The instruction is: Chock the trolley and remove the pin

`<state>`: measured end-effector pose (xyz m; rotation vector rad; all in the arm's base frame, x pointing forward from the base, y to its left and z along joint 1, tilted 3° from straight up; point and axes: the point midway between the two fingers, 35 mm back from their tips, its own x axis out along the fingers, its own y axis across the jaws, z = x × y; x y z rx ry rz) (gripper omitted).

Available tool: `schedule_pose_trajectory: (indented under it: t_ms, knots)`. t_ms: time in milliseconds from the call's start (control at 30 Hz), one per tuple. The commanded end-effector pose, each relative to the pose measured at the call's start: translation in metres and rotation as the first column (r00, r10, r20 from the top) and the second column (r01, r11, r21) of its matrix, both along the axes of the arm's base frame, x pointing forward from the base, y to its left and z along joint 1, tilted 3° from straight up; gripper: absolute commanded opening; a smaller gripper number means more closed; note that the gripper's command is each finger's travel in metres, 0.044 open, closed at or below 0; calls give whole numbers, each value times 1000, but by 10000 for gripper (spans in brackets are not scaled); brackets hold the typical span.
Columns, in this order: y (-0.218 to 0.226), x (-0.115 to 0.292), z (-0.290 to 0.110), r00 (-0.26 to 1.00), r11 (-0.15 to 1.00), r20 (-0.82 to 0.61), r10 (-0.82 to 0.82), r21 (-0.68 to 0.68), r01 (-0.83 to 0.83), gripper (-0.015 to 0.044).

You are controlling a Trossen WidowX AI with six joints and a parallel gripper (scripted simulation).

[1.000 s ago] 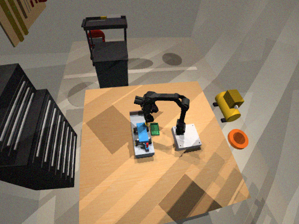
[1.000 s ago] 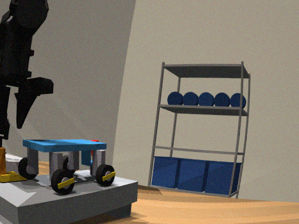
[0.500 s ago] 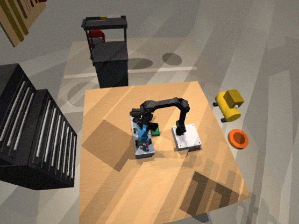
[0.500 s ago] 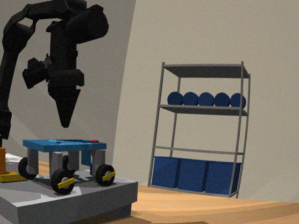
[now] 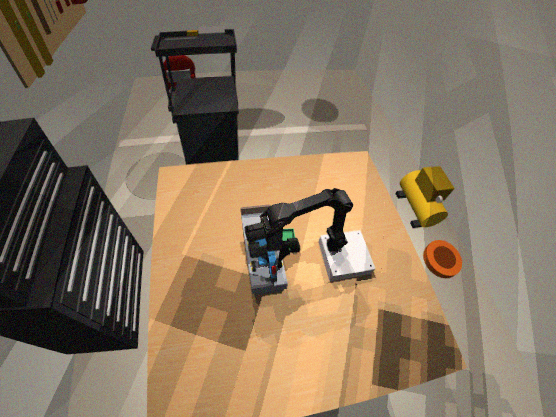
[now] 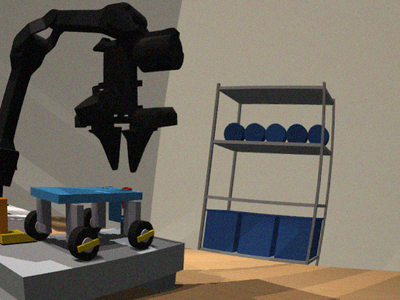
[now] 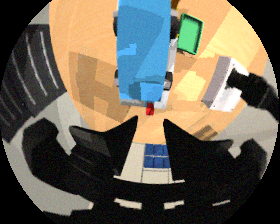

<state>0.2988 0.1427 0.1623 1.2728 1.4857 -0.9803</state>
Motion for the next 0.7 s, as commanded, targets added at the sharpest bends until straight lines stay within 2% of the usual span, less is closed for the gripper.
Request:
schedule_pose_trajectory:
  t_ms: [0, 667]
  knots:
    - [1, 0, -1, 1000, 1000, 0, 11, 5, -11, 190]
    - [9, -1, -28, 1000, 1000, 0, 11, 6, -11, 190]
